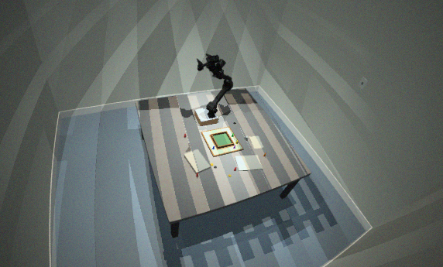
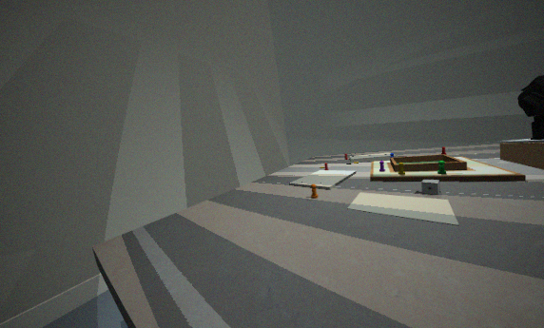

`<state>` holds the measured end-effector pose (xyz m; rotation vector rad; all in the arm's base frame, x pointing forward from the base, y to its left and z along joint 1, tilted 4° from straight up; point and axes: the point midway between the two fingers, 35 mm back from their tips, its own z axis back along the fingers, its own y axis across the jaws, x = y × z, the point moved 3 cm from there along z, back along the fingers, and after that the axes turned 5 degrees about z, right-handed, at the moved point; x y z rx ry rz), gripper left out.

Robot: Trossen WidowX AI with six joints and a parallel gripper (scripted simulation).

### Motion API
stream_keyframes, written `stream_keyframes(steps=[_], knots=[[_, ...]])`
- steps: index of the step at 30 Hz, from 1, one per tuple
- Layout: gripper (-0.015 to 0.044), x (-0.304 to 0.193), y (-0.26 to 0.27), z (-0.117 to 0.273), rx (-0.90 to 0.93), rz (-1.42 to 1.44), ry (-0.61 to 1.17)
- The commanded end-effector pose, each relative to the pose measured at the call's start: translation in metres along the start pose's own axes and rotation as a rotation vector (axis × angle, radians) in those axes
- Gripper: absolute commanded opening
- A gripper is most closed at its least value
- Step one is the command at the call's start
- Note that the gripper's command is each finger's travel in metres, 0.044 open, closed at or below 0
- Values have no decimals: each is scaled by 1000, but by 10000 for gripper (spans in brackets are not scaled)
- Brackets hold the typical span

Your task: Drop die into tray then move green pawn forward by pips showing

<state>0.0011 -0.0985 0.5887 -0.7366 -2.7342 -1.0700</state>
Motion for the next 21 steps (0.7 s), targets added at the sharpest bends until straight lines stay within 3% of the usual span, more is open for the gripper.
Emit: stream_keyframes(steps=[1,5,12,21], knots=[[374,-2,-1,-1,-2,-2,8],[275,-46,-11,-12,-34,-34,167],[275,-142,-17,-11,-66,-82,503],[275,-242,4,24,-25,-102,871]])
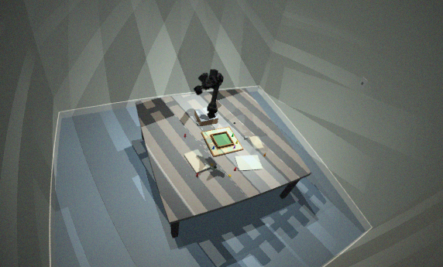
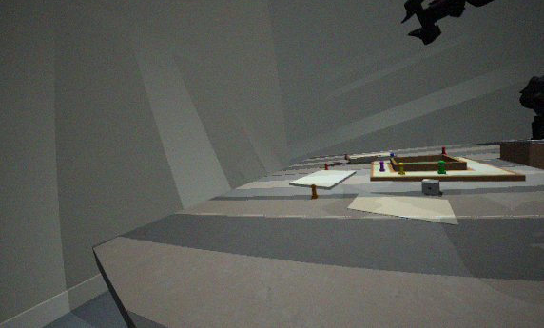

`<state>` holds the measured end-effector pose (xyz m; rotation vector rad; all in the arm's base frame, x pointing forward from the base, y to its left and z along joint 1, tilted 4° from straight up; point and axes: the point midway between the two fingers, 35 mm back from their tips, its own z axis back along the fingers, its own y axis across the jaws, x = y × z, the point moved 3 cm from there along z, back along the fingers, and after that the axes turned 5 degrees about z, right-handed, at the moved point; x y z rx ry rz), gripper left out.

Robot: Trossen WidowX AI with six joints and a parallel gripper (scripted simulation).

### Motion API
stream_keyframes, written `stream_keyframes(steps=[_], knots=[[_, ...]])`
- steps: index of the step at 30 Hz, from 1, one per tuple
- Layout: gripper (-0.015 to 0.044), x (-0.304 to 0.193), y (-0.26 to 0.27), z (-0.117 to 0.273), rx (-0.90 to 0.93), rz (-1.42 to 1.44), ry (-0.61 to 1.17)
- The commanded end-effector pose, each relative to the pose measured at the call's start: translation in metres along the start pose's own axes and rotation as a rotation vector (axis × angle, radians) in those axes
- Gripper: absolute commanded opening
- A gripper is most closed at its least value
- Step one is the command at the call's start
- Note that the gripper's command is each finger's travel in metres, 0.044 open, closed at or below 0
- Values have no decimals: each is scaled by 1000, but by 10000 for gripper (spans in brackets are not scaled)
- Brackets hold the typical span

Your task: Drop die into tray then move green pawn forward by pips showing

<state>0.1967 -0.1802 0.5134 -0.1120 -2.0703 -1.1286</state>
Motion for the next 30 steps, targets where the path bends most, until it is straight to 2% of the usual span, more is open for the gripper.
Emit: stream_keyframes(steps=[1,9,15,19,24,30], knots=[[275,-32,8,-9,22,12,114],[275,-136,24,-16,39,40,443],[275,-209,39,4,47,104,672],[275,-237,45,16,50,130,762],[275,-303,52,53,43,186,990],[275,-376,56,120,28,294,1269]])
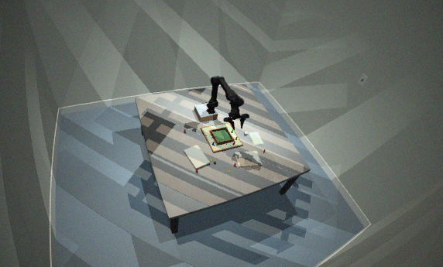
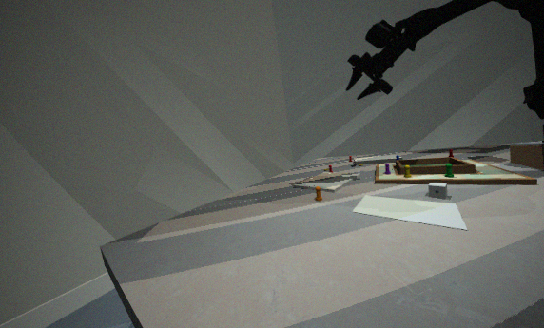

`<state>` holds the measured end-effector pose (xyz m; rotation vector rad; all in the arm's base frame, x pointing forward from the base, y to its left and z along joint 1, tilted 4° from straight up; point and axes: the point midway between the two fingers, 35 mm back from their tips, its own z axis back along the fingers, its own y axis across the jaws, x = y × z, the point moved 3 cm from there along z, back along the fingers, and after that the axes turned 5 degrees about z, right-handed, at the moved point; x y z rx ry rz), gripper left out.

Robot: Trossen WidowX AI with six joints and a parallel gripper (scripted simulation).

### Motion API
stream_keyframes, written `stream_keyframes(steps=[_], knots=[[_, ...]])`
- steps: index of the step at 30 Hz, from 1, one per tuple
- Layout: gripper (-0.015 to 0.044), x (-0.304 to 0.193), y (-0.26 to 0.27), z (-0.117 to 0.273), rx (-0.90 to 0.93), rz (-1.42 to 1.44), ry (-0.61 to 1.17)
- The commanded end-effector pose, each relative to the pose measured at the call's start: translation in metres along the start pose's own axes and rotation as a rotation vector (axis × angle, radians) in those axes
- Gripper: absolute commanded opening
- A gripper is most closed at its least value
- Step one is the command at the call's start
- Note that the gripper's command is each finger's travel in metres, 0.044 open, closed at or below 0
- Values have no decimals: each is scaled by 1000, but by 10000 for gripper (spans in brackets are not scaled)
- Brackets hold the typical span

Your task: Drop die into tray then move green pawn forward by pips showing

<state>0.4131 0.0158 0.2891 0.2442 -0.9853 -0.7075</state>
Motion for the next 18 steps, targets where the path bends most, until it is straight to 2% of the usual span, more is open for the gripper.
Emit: stream_keyframes(steps=[1,9,18], knots=[[275,-48,15,-16,-17,49,150],[275,-178,33,-30,-119,217,502],[275,-318,23,-4,-308,460,823]])
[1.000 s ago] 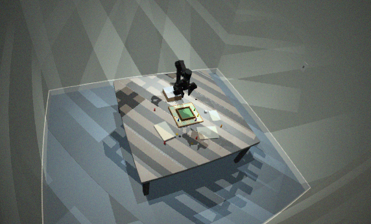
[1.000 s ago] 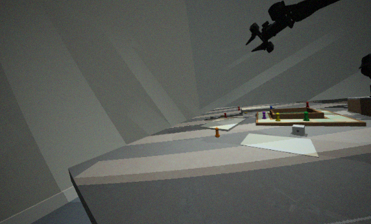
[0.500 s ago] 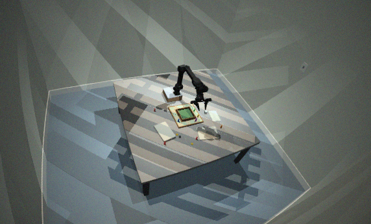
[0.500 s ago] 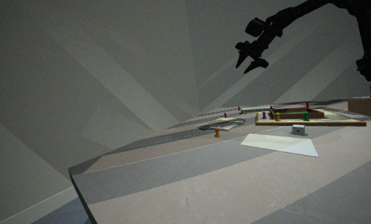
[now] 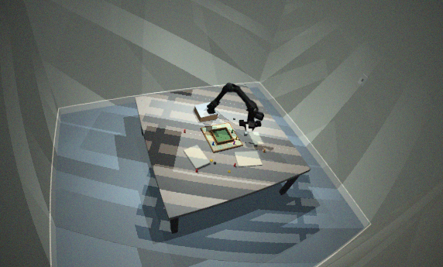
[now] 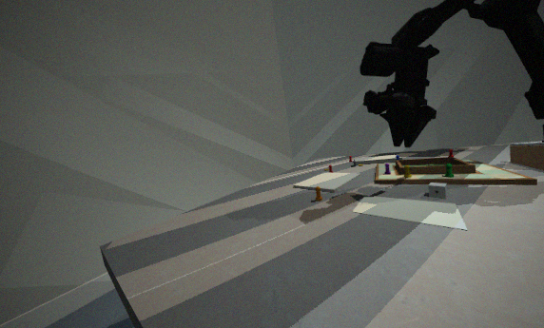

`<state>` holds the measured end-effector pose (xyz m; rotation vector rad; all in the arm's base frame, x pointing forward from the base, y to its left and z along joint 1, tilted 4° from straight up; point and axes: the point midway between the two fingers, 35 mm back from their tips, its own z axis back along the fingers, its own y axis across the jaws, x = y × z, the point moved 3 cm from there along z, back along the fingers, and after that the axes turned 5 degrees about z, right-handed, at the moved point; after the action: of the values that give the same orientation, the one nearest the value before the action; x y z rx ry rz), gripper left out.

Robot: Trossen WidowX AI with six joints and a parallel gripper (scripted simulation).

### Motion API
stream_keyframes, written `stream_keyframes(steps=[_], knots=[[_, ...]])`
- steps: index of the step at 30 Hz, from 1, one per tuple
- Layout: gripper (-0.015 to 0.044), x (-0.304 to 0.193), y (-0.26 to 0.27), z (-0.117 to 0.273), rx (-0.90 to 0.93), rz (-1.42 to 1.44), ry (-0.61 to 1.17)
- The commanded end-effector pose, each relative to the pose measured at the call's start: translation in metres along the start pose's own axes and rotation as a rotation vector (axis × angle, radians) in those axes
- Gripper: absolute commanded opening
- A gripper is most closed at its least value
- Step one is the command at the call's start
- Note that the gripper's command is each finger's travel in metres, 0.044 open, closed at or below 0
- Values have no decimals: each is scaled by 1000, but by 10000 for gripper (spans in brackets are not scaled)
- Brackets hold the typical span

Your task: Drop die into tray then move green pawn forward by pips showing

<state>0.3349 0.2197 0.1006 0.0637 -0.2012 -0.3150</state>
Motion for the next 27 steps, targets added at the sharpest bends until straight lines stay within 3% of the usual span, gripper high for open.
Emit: stream_keyframes(steps=[1,27], knots=[[275,-41,12,-19,-81,70,104],[275,-60,5,-72,-125,102,145]])
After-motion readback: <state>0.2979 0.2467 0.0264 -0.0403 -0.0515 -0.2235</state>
